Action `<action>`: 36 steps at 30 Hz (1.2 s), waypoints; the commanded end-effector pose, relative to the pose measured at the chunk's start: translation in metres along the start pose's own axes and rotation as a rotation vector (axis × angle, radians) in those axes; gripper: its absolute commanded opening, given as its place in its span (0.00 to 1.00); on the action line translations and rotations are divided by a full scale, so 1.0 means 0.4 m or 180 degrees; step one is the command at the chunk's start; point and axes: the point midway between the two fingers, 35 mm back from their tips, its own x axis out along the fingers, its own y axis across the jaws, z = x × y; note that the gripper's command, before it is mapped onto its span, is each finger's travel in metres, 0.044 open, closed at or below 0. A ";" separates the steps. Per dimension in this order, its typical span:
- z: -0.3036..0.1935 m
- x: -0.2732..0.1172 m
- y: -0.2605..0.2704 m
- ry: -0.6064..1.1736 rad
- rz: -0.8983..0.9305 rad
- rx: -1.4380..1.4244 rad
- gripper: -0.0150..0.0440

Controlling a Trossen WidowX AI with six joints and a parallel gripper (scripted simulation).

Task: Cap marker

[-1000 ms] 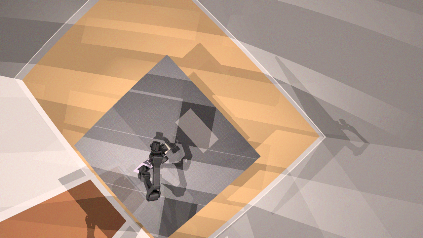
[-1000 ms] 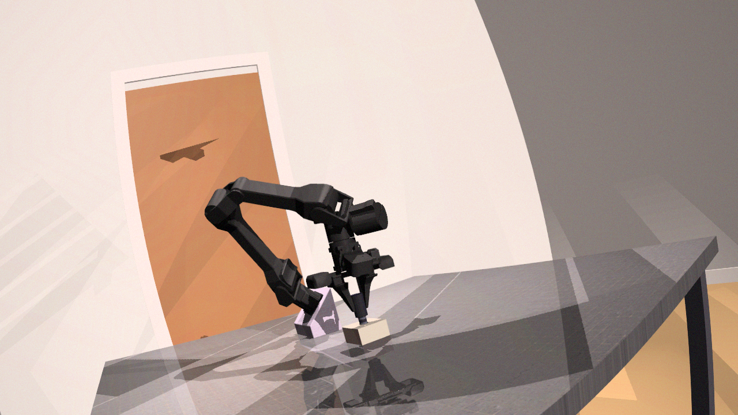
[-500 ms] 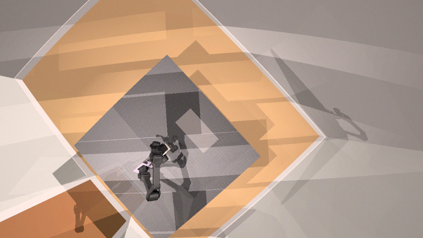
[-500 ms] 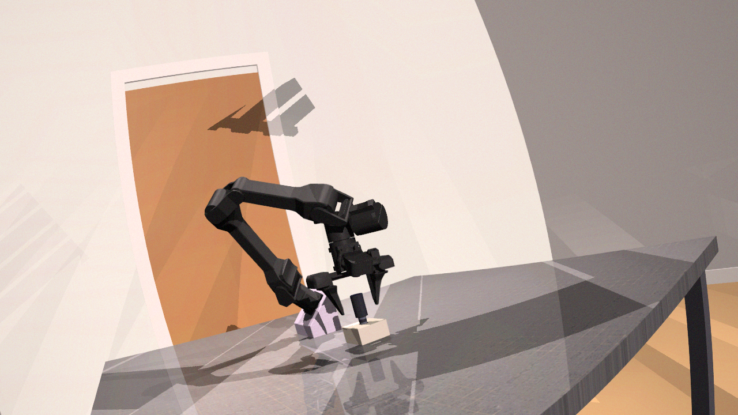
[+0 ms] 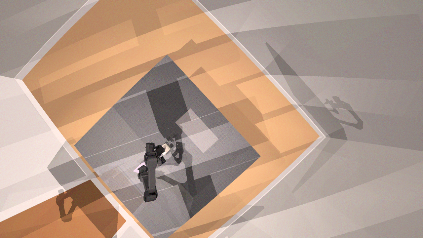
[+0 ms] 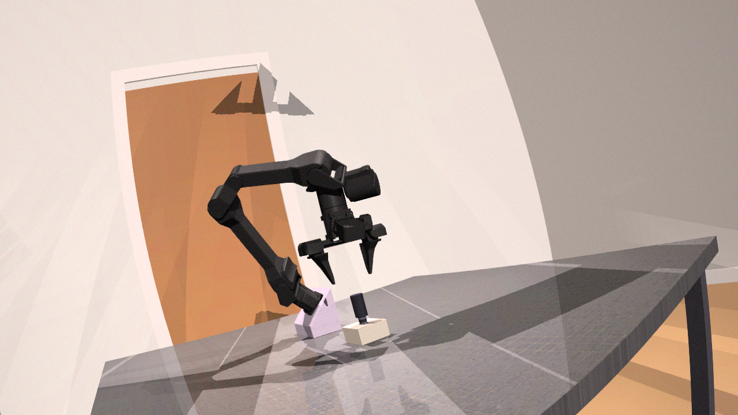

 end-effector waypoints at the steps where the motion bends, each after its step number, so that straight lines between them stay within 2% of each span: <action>1: -0.002 0.009 -0.001 0.0012 -0.0004 -0.0283 0.82; 14: -0.003 0.011 -0.001 0.0012 -0.0005 -0.0313 0.25; 36: -0.002 0.041 -0.001 0.0011 -0.0005 -0.0313 0.25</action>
